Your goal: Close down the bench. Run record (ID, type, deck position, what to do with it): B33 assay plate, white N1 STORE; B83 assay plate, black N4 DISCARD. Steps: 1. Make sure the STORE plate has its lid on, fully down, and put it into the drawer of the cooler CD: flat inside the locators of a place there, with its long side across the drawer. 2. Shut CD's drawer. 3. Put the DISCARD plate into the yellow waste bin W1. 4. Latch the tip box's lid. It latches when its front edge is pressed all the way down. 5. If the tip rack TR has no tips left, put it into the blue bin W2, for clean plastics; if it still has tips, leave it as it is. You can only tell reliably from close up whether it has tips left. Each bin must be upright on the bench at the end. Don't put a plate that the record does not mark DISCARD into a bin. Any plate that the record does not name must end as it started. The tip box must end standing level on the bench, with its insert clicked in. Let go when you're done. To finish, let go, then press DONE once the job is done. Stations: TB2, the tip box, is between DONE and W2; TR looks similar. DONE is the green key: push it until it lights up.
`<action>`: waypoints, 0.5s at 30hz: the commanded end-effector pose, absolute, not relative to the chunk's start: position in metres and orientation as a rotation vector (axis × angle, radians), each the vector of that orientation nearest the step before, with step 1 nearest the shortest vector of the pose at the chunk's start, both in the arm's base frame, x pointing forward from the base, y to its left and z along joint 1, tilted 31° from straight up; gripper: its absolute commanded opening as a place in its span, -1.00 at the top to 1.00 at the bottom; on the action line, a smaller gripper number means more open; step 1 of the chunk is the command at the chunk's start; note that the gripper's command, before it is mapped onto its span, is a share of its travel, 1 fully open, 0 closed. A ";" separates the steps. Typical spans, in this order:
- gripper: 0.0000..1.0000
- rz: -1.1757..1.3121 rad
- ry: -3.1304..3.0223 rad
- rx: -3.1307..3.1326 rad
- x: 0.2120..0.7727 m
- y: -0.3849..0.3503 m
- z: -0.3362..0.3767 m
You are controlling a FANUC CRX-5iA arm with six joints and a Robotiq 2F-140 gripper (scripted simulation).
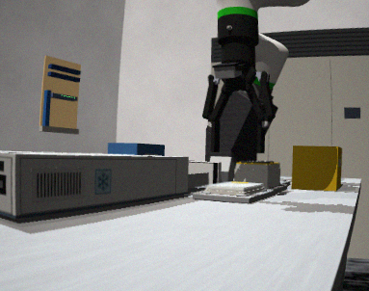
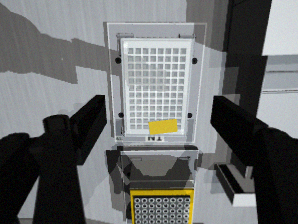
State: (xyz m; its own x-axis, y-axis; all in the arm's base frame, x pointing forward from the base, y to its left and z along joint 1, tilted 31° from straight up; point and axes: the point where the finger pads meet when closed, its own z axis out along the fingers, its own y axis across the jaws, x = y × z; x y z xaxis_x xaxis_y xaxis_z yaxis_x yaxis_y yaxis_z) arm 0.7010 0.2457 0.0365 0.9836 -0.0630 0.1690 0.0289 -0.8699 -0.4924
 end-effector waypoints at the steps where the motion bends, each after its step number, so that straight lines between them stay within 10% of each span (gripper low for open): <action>1: -0.40 -0.248 0.024 -2.614 0.701 0.243 0.041; 15: -0.40 -0.248 0.024 -2.614 0.698 0.235 0.055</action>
